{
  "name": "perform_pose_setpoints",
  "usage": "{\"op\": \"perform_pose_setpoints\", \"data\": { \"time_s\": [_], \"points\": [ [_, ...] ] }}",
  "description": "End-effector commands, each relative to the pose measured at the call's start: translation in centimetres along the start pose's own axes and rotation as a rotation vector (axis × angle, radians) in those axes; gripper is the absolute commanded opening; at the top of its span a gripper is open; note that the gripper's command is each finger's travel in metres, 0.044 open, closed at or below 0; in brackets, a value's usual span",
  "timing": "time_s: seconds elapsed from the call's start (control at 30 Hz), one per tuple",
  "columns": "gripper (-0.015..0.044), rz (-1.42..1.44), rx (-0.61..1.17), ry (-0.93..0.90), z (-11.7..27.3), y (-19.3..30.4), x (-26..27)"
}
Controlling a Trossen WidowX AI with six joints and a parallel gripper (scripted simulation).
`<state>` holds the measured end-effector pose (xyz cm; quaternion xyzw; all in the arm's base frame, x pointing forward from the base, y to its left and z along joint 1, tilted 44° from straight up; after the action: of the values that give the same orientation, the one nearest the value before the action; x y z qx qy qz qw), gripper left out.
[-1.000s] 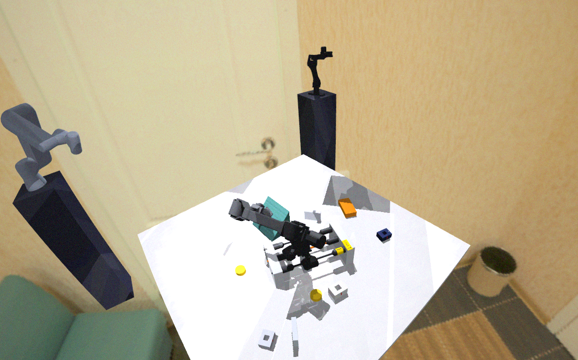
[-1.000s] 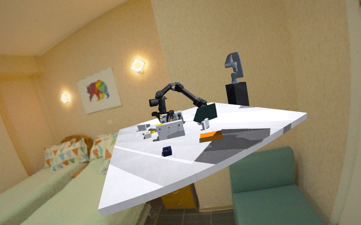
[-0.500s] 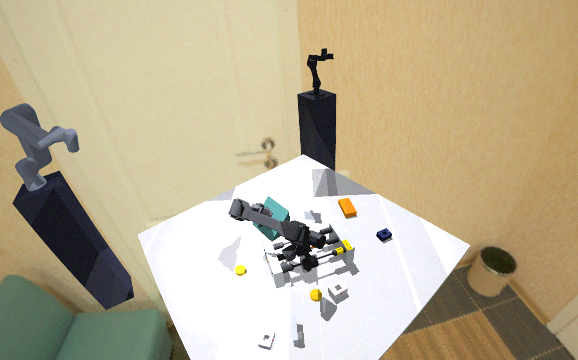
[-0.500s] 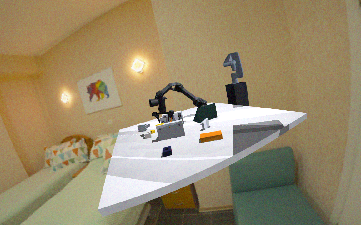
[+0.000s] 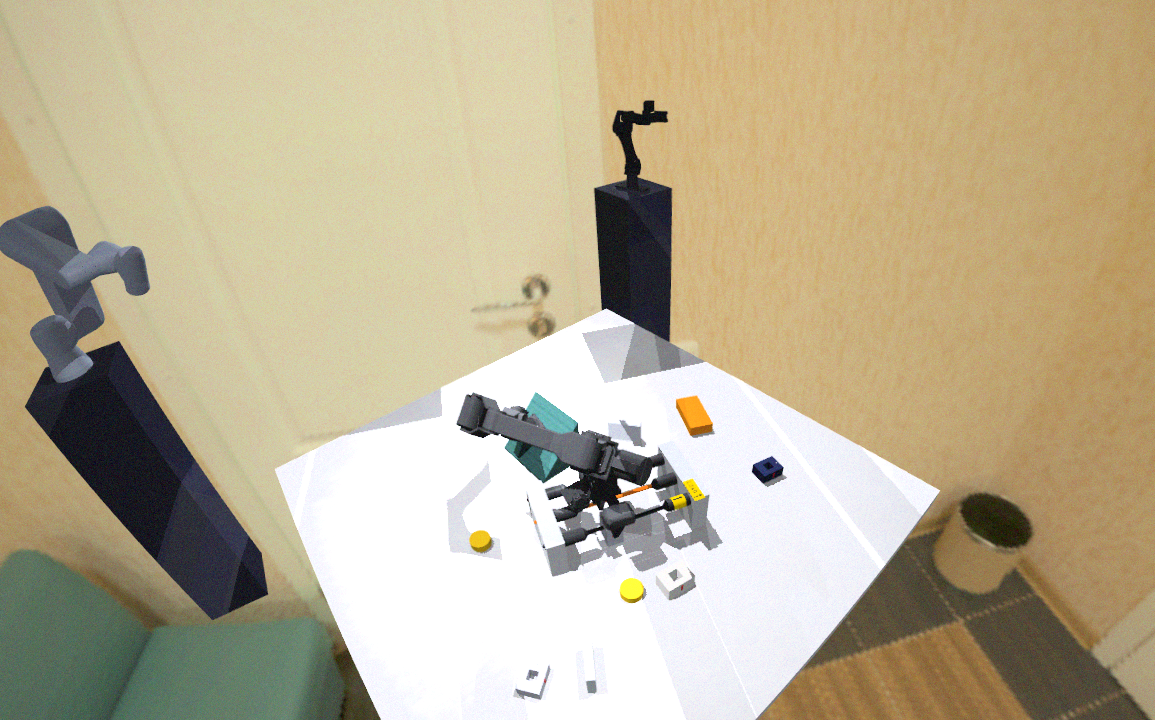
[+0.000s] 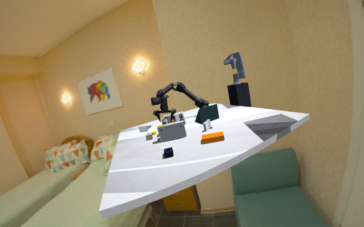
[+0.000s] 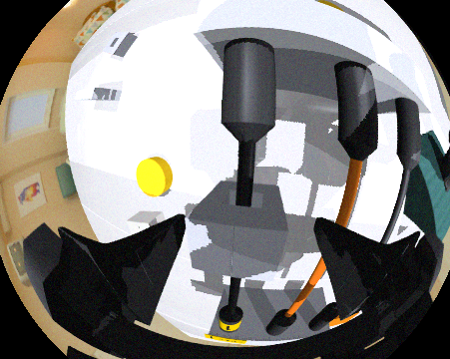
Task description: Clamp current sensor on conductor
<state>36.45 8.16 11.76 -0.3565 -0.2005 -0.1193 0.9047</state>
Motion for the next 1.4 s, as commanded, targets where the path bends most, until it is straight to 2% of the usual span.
{"op": "perform_pose_setpoints", "data": {
  "time_s": [0.0, 0.1, 1.37],
  "points": [
    [0.044, -0.007, 0.024, -0.078, 5.6, 0.0, -0.6],
    [0.044, -0.008, 0.029, -0.109, 7.9, -0.4, -1.1],
    [0.044, -0.008, 0.029, -0.109, 7.9, -0.4, -1.1]
  ]
}}
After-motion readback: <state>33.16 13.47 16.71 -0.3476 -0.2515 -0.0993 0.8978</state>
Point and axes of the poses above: the point midway between the two fingers, 35 mm back from their tips, its own z axis back along the fingers, its own x axis across the jaws, y = z × x, the point moved 4 cm from there along z, back along the fingers, and after that the axes turned 7 degrees about -z, right-handed, at the moved point
